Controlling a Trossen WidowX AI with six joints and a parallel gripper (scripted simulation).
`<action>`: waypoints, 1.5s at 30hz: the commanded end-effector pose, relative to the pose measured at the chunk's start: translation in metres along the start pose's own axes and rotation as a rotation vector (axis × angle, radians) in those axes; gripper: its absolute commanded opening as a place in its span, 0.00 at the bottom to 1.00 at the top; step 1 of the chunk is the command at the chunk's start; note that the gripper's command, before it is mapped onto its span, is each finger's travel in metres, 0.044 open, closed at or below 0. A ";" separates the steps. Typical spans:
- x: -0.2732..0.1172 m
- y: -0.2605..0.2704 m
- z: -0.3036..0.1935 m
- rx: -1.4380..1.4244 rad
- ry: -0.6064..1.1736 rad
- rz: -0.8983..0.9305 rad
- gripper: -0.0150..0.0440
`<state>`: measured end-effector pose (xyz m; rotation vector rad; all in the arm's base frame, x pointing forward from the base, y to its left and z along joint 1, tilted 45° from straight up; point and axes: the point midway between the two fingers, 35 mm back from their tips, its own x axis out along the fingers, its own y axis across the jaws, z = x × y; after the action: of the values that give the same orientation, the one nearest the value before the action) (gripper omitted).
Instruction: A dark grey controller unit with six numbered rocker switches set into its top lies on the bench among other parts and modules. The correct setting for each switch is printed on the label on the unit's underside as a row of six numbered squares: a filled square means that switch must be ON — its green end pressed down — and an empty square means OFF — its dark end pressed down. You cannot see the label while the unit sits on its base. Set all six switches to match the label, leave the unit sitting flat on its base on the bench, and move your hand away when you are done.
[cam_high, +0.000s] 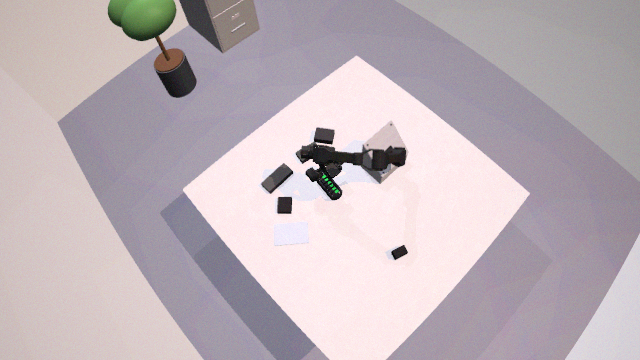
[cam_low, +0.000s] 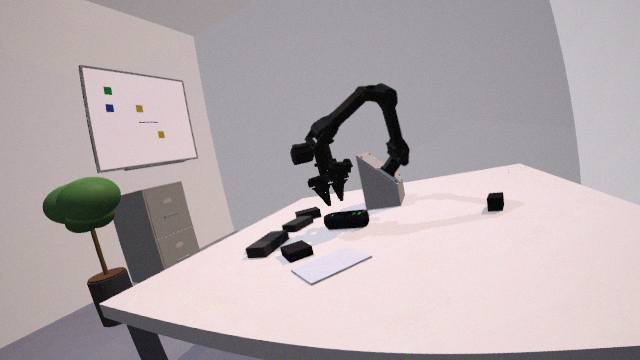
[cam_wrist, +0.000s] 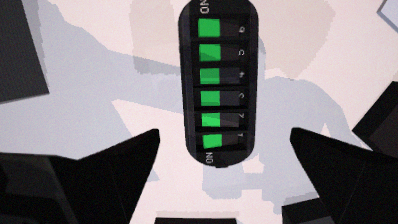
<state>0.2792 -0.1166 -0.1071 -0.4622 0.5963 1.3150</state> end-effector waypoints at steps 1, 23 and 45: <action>-0.003 -0.003 -0.013 -0.001 -0.025 0.031 1.00; 0.012 -0.007 -0.032 -0.004 -0.071 0.072 1.00; 0.048 -0.003 -0.034 -0.005 -0.073 0.072 1.00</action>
<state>0.2866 -0.1078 -0.1595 -0.4148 0.5507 1.3957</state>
